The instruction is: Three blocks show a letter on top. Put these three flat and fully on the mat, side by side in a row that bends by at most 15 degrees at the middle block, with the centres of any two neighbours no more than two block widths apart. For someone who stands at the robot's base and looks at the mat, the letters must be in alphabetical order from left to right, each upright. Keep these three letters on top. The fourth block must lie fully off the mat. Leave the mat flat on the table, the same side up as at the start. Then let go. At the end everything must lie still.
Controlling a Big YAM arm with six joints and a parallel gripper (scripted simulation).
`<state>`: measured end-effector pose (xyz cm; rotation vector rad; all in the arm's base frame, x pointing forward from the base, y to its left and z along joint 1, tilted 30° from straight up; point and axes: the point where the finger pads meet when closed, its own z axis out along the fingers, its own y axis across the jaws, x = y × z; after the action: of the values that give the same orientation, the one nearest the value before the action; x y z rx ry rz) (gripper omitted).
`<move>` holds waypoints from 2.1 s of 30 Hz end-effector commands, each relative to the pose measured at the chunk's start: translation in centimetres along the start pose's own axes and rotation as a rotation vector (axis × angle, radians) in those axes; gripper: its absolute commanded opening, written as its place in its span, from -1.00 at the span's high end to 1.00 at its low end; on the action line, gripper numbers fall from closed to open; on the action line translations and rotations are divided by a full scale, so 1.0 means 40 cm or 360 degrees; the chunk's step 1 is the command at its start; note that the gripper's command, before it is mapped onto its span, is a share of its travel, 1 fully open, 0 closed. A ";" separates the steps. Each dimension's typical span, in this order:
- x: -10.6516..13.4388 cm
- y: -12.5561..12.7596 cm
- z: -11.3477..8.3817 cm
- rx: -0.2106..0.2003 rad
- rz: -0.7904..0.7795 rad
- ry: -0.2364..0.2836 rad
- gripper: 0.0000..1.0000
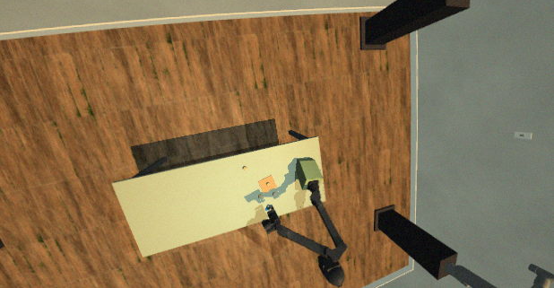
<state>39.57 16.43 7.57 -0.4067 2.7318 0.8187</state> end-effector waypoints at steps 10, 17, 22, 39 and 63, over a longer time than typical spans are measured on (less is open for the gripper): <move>0.129 -0.022 0.014 0.0193 0.0238 -0.0611 -1.00; 0.216 -0.037 0.001 0.0209 0.0344 -0.0839 -1.00; 0.205 -0.036 -0.002 0.0207 0.0352 -0.0869 -1.00; 0.205 -0.036 -0.001 0.0206 0.0354 -0.0864 -1.00; 0.206 -0.036 -0.001 0.0206 0.0353 -0.0864 -1.00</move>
<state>31.30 12.95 2.93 0.1433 2.3600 0.6553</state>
